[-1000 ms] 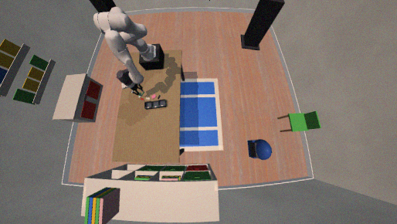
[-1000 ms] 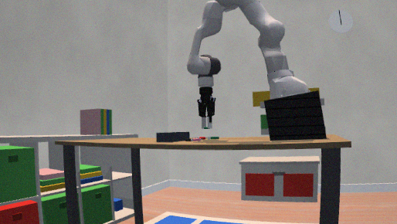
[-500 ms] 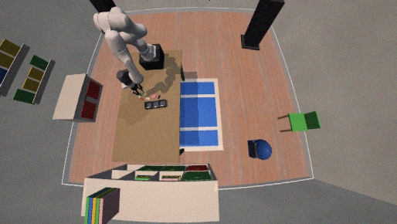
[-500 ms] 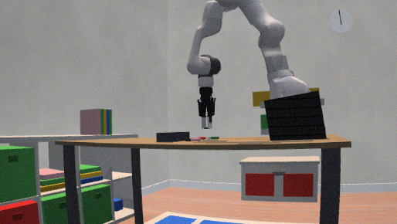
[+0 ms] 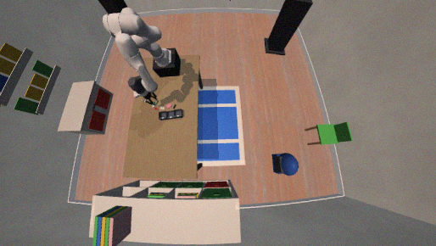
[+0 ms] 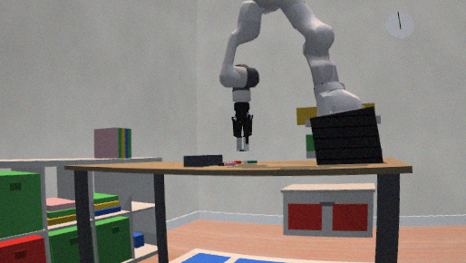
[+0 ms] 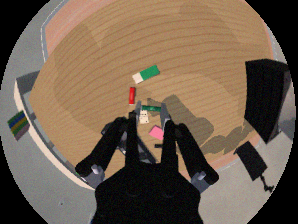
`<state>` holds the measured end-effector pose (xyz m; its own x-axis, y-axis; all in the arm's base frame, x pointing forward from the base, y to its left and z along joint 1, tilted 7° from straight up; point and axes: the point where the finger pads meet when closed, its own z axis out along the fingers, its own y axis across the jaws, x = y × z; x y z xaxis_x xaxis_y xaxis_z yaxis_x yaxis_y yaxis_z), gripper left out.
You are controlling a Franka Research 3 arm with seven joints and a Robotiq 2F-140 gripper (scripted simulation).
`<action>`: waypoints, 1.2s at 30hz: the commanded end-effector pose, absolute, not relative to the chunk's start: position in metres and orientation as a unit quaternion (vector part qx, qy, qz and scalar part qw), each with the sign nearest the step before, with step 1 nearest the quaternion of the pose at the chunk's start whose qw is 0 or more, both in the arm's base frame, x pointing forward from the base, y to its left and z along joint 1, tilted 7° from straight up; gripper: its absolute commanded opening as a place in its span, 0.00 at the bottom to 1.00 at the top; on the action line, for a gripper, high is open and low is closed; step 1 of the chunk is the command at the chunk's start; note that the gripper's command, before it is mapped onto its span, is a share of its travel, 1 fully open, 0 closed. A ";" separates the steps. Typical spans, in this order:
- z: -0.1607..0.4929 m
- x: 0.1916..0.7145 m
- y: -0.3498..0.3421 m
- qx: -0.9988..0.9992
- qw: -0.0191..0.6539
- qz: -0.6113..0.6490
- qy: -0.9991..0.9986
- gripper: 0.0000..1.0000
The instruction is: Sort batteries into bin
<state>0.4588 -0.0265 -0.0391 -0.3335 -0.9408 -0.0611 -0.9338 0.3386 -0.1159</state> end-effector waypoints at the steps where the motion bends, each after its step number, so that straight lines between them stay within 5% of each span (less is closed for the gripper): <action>1: -0.040 0.458 -0.027 -0.573 0.057 -0.029 0.817 0.25; 36: -0.022 0.539 0.032 -0.488 0.065 -0.025 0.870 0.25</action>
<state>0.5318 0.0236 -0.0215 -0.3879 -0.9177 -0.0853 -0.9083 0.3964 -0.1336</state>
